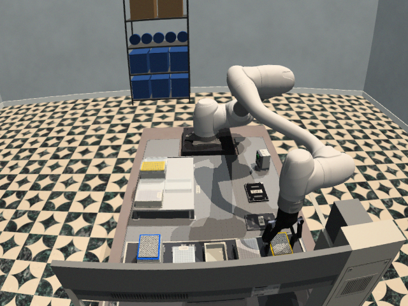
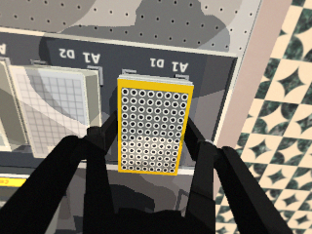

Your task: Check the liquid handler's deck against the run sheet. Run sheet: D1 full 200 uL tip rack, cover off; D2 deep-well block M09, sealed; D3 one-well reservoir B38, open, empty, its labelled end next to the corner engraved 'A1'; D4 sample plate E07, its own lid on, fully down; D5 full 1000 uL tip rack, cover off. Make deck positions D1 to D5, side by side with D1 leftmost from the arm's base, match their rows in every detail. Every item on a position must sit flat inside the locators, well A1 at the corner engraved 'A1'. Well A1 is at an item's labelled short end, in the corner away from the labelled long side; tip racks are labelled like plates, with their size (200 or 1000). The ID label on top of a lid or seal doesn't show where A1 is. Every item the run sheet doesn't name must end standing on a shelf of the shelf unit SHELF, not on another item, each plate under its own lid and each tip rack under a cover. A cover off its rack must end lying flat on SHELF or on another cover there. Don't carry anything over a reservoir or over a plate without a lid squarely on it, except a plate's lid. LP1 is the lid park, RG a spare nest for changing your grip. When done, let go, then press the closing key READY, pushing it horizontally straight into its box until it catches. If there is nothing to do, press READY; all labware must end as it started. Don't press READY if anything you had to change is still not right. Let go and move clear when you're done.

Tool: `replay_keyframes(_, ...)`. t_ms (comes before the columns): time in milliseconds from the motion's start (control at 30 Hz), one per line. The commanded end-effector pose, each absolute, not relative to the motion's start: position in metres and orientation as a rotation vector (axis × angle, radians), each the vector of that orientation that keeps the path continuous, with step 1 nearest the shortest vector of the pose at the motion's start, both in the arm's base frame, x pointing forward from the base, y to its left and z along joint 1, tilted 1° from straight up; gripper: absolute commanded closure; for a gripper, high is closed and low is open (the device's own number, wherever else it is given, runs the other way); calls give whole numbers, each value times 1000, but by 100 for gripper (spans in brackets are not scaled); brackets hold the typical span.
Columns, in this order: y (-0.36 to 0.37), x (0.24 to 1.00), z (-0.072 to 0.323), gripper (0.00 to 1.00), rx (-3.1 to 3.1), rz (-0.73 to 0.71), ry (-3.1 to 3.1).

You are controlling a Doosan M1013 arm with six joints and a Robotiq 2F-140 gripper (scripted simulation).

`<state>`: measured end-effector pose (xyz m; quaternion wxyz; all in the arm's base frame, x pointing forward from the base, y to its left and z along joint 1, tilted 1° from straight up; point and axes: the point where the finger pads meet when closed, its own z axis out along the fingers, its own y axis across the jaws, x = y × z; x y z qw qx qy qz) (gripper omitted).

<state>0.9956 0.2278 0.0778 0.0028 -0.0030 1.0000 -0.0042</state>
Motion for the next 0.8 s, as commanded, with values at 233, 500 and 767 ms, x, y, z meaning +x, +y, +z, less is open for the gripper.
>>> replay_keyframes(233, 228, 996, 66, 34, -9, -12, 3134)
replay_keyframes(500, 228, 996, 66, 34, -9, -12, 3134)
replay_keyframes(767, 228, 996, 65, 90, -9, -12, 3134)
